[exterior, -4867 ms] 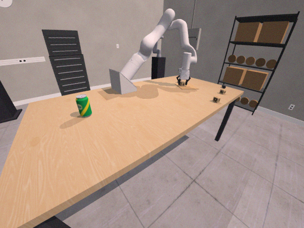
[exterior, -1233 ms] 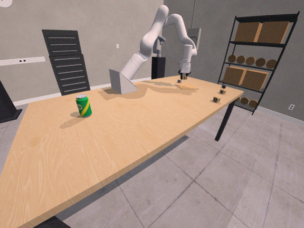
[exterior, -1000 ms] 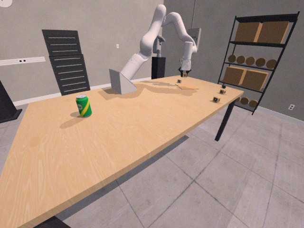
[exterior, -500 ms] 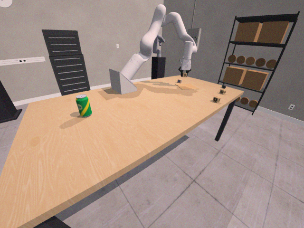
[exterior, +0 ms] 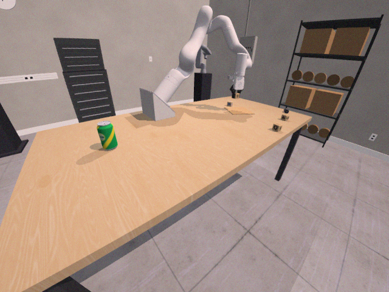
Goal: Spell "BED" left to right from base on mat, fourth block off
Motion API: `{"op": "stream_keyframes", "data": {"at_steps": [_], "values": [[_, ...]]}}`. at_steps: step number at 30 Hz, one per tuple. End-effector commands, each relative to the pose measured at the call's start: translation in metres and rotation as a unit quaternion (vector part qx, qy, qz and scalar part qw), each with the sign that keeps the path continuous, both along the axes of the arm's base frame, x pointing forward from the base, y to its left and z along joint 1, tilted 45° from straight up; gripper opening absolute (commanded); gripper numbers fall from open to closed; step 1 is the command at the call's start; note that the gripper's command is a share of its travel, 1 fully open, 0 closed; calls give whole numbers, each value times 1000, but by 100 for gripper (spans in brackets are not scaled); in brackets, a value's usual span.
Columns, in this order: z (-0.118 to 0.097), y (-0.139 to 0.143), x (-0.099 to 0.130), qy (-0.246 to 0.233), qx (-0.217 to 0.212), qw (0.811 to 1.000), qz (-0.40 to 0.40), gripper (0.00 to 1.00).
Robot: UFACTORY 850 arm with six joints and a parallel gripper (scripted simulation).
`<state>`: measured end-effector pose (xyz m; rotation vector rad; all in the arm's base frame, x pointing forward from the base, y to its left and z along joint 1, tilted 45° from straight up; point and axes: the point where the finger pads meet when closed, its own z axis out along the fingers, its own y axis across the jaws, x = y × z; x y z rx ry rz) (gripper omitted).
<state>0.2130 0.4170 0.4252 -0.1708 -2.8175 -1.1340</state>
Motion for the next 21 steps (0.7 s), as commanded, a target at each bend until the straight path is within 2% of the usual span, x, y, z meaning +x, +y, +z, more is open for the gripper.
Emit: {"op": "stream_keyframes", "data": {"at_steps": [1,2,4,9,17,19,20,21], "values": [[2,1,-1,-36,8,999,39,41],[2,1,-1,-36,8,999,39,41],[3,3,-2,-74,11,994,77,41],[5,4,-3,-122,14,984,127,41],[8,8,-5,-209,20,954,215,41],[8,8,-5,-209,20,954,215,41],[9,9,-6,-237,22,940,244,41],[10,9,-6,-244,23,936,252,41]]}}
